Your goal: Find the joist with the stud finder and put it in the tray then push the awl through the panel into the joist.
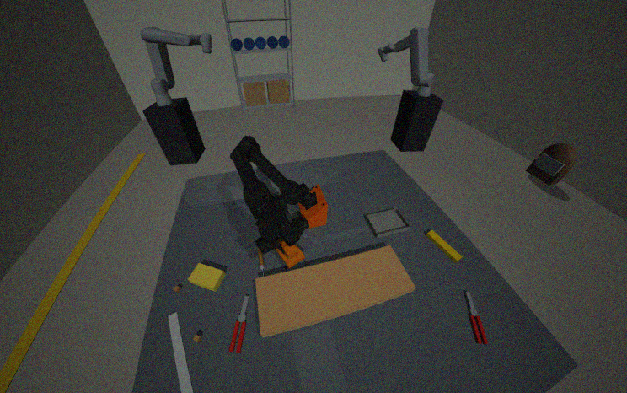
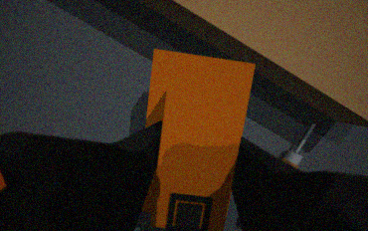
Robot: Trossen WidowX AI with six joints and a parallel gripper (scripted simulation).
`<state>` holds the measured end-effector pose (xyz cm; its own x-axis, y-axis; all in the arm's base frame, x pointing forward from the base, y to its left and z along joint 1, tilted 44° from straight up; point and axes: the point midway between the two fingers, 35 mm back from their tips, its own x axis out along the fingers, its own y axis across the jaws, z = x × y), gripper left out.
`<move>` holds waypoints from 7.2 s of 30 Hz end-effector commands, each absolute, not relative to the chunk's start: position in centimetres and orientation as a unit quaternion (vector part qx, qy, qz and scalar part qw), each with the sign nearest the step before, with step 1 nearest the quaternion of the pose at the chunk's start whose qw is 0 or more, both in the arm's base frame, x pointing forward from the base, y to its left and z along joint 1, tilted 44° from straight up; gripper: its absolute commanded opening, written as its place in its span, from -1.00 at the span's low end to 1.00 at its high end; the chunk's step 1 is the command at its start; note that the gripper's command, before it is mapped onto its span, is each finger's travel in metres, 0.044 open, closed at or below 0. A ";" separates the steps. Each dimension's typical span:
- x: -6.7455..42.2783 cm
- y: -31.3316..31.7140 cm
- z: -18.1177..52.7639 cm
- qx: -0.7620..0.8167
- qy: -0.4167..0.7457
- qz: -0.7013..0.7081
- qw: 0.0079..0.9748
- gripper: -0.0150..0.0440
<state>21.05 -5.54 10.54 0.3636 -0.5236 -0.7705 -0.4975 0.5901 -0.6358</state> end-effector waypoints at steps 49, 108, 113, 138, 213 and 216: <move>33.6 -0.7 21.3 -0.371 0.526 -0.131 0.754 -0.49; 37.5 -6.1 16.7 -0.355 0.517 -0.155 0.764 -0.49; 37.5 -6.5 16.3 -0.355 0.516 -0.155 0.764 -0.49; 36.9 -3.1 12.8 -0.355 0.517 -0.154 0.764 -0.49; 34.8 7.9 1.9 -0.352 0.518 -0.152 0.765 -0.49; 34.7 8.4 1.4 -0.352 0.518 -0.151 0.765 -0.49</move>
<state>34.83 7.80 2.03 0.4194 -0.6025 -0.6791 -0.1283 0.7012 -0.7013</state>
